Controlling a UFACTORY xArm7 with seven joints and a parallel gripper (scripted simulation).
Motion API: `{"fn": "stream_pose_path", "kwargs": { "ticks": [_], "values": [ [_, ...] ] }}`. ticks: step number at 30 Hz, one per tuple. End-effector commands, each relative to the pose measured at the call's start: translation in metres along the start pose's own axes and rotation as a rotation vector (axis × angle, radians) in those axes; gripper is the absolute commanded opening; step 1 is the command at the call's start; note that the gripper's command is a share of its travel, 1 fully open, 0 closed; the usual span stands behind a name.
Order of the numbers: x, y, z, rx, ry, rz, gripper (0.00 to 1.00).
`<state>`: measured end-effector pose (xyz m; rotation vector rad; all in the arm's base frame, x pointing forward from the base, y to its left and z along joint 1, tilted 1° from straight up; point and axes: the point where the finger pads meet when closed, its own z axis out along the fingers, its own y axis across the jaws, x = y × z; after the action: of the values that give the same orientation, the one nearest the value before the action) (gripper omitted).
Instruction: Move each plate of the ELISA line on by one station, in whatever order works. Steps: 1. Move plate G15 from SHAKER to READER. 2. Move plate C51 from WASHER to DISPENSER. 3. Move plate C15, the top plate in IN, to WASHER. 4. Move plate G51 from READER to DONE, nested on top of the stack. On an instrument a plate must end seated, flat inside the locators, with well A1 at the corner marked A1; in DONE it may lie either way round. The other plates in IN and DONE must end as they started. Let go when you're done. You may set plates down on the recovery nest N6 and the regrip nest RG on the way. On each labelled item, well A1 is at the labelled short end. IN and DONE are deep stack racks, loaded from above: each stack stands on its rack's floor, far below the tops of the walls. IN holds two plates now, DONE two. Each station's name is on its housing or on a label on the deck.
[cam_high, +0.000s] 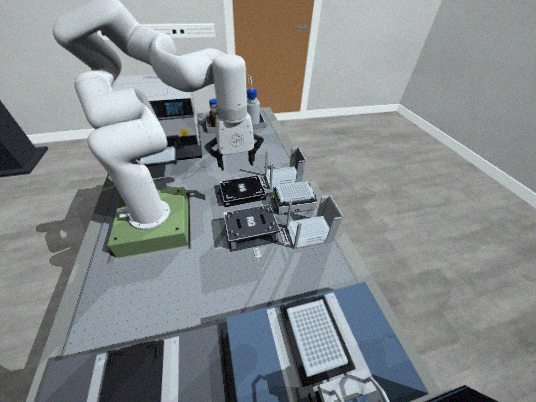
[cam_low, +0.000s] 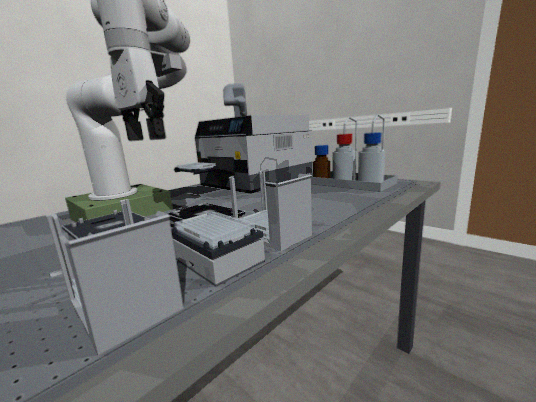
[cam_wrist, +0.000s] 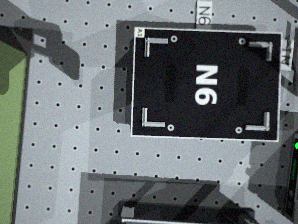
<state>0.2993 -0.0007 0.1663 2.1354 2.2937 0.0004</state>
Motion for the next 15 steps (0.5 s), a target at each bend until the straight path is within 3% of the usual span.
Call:
{"fn": "stream_pose_path", "kwargs": {
  "ticks": [1,15],
  "values": [
    [-0.0002,0.0008,-0.0011,-0.001,-0.005,0.184,1.0],
    [-0.0002,0.0007,-0.0011,-0.002,-0.004,0.576,1.0]
  ]
}}
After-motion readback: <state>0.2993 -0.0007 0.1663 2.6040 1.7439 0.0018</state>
